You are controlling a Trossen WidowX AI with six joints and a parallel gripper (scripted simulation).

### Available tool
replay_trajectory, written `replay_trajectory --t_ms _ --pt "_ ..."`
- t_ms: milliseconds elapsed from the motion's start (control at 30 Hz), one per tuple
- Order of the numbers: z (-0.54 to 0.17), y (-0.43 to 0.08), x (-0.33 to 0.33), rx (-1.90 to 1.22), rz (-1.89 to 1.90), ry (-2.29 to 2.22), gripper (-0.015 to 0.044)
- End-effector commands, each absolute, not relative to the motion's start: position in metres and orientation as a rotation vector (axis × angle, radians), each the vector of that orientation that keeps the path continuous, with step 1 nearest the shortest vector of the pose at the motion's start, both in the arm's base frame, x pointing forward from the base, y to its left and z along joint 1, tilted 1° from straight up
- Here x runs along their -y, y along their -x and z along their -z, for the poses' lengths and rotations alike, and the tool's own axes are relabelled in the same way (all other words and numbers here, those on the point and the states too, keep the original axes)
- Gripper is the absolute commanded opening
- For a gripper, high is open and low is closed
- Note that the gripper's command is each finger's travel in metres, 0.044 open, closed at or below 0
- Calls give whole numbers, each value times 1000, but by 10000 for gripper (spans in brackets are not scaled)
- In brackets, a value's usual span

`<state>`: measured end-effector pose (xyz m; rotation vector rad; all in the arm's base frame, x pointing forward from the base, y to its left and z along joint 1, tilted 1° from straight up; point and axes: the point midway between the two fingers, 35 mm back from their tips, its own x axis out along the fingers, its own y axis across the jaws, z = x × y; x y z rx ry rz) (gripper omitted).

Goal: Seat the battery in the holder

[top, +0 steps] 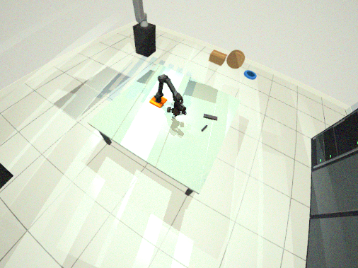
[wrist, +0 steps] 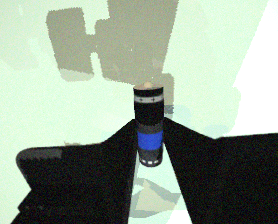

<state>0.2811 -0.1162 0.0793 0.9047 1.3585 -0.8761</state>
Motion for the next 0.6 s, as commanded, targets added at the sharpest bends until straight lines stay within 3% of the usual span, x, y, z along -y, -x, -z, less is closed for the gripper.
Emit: replay_trajectory --t_ms 0,567 --pt "-84 -289 104 -1417 709 -736 71" --pt "-96 -312 39 -1534 -111 104 71"
